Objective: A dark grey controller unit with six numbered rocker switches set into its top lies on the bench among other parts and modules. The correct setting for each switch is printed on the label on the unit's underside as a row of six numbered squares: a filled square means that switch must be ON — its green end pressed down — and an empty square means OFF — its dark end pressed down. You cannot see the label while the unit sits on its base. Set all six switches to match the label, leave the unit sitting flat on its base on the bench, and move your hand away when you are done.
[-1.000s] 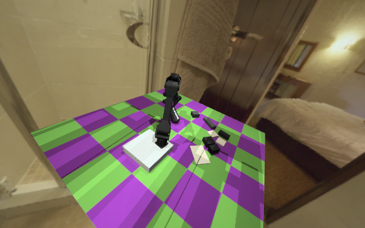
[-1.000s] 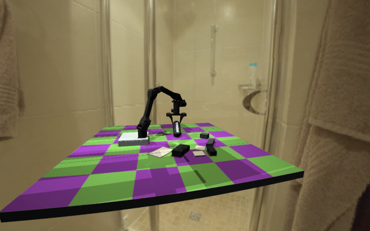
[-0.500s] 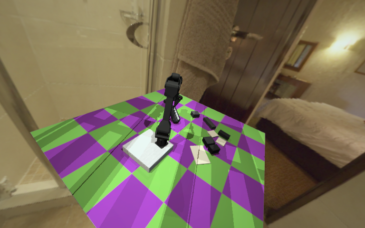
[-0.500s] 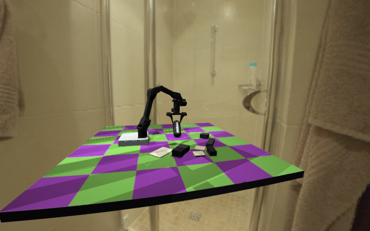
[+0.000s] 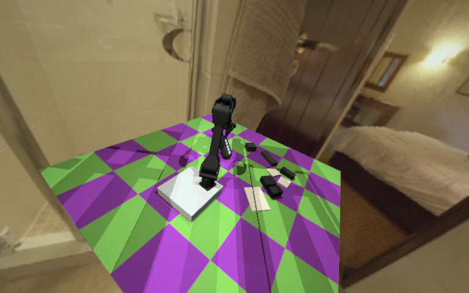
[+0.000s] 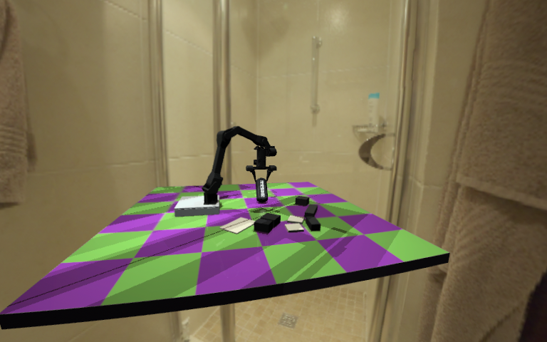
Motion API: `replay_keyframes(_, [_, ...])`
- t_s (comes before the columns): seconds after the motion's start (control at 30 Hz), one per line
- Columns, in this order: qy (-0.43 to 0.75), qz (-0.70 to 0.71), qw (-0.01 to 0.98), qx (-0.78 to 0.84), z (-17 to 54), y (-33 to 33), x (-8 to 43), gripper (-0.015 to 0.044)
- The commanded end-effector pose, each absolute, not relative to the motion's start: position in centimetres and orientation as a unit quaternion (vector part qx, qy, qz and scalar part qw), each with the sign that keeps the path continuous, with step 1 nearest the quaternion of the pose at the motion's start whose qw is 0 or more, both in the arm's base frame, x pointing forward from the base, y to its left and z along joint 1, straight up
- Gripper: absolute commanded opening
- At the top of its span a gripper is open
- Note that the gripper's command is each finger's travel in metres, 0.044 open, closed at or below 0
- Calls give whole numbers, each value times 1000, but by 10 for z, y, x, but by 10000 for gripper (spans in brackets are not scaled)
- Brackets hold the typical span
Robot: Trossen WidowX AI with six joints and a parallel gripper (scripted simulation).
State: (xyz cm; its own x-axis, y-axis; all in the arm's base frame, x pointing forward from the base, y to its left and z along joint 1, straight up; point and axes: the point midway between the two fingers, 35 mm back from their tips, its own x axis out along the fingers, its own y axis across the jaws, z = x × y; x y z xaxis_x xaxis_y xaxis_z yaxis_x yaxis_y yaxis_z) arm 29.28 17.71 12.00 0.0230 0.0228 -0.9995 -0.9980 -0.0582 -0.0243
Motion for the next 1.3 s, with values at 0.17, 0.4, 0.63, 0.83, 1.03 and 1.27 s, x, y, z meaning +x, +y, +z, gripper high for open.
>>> replay_keyframes(0.17, [476,511,496,-517,123,167,293,336])
replay_keyframes(0.4, [476,510,496,-517,125,162,293,336])
replay_keyframes(0.63, [476,510,496,-517,127,156,294,336])
replay_keyframes(0.83, [476,510,496,-517,128,152,294,336])
replay_keyframes(1.03, [476,510,496,-517,128,147,294,336])
replay_keyframes(1.27, [476,510,496,-517,129,141,295,336])
